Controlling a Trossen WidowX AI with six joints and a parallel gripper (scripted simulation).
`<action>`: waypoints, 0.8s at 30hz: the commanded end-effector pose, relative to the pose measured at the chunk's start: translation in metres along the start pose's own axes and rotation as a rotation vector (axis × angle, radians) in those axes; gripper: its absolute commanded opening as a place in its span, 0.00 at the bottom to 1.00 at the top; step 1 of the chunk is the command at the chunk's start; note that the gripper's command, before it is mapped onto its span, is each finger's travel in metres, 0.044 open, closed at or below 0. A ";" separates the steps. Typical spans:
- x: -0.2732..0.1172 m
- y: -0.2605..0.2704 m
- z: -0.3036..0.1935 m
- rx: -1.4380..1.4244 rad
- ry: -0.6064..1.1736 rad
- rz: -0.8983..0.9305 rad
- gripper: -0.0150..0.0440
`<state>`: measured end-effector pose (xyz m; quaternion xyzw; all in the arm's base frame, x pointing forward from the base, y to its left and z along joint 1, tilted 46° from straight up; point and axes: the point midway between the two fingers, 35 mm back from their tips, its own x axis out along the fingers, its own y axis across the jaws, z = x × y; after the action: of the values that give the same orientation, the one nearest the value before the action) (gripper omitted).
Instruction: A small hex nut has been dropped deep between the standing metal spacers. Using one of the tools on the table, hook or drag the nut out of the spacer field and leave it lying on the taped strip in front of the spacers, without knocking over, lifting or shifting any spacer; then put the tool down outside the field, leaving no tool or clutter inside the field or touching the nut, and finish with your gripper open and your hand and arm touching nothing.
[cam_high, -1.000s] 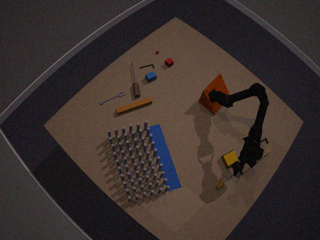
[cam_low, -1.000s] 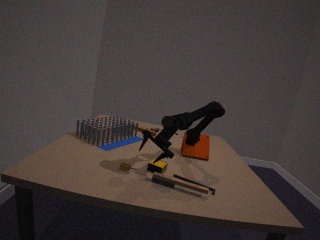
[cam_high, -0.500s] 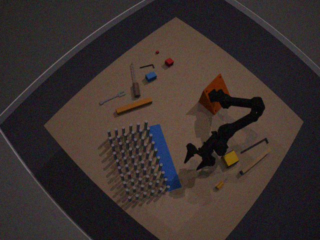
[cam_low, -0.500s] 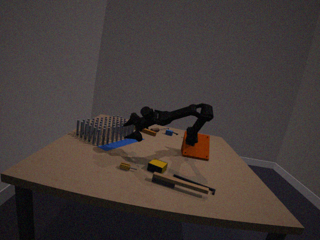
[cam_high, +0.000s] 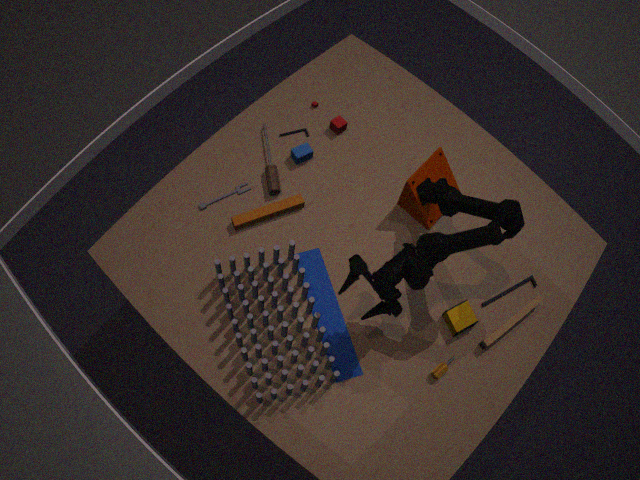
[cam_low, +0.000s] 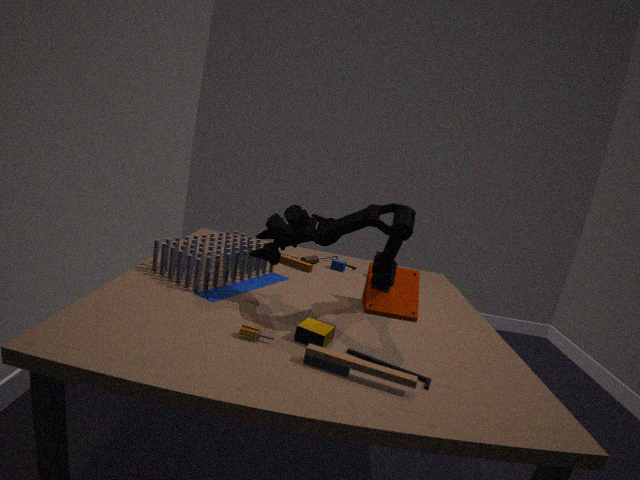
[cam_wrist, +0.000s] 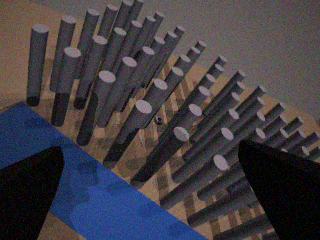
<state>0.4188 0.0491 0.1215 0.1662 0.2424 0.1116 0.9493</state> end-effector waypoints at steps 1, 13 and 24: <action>0.000 -0.001 -0.001 0.006 0.002 -0.001 1.00; 0.000 -0.001 -0.001 0.006 0.002 -0.001 1.00; 0.005 -0.012 -0.001 0.043 0.020 -0.028 1.00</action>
<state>0.4197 0.0471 0.1195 0.1711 0.2462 0.1076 0.9479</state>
